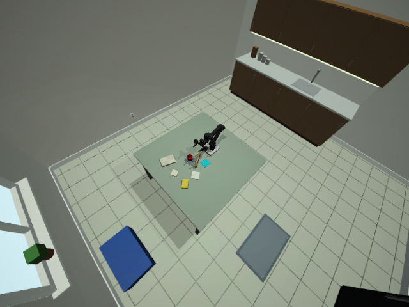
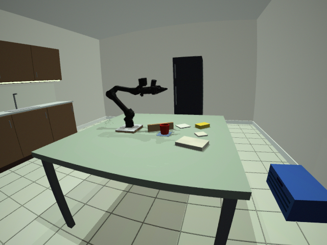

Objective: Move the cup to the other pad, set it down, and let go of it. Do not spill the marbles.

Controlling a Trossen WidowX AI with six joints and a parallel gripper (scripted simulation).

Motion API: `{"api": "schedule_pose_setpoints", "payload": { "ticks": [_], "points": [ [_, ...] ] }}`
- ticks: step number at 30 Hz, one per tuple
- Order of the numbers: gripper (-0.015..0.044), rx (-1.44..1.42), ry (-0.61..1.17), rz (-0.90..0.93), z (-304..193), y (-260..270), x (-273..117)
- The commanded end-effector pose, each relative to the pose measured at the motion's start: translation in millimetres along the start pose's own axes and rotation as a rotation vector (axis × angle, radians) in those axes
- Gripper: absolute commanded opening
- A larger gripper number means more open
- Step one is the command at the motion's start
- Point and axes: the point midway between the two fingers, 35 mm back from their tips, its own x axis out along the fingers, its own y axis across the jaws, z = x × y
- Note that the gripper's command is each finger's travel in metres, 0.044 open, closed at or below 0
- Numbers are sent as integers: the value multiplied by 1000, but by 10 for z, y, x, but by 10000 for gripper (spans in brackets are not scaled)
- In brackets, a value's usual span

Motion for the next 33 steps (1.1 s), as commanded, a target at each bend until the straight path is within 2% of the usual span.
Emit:
{"api": "schedule_pose_setpoints", "payload": {
  "ticks": [1,3,6,10,13,17,20,22,33],
  "points": [
    [374,-16,14,-2,-19,-8,16],
    [321,-140,125,-15,-177,-75,134],
    [242,-409,382,9,-554,-242,323],
    [148,-726,718,155,-1055,-477,405],
    [148,-920,945,354,-1396,-645,352],
    [148,-1099,1178,732,-1763,-840,162],
    [148,-1155,1264,1029,-1930,-943,-5],
    [148,-1162,1279,1134,-1971,-996,-72],
    [148,-1163,1280,1148,-1976,-1002,-82]
  ]
}}
